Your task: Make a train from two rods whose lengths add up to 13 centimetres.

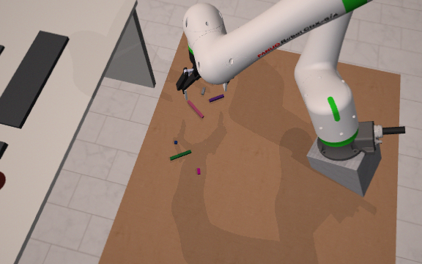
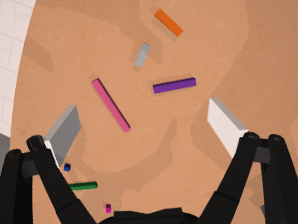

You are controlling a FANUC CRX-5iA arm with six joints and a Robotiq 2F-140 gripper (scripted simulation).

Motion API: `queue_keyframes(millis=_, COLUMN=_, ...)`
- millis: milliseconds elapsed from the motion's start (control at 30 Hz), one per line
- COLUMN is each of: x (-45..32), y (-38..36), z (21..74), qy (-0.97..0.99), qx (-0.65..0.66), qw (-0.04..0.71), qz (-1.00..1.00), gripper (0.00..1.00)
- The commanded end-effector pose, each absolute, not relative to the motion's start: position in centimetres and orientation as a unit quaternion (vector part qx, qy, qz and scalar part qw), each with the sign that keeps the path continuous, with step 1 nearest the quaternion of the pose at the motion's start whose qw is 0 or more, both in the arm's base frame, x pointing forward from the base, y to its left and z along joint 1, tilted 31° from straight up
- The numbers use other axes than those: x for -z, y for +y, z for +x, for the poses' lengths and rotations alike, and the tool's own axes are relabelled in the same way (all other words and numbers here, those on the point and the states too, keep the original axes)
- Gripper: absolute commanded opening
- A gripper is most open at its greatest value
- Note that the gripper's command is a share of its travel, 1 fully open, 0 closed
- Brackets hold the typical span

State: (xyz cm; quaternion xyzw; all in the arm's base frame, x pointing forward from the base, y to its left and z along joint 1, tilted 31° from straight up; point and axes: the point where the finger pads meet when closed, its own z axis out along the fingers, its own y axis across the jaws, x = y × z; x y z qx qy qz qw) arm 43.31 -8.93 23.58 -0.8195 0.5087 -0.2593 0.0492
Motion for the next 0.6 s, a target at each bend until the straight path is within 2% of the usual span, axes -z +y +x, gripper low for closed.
queue_keyframes(millis=0, x=-24.3, y=-10.9, z=43.3, qy=0.576, qx=0.252, qw=0.070, qz=-0.775, gripper=1.00)
queue_keyframes(millis=567, x=-27.2, y=-18.0, z=42.4, qy=0.772, qx=0.227, qw=0.145, qz=-0.575, gripper=1.00)
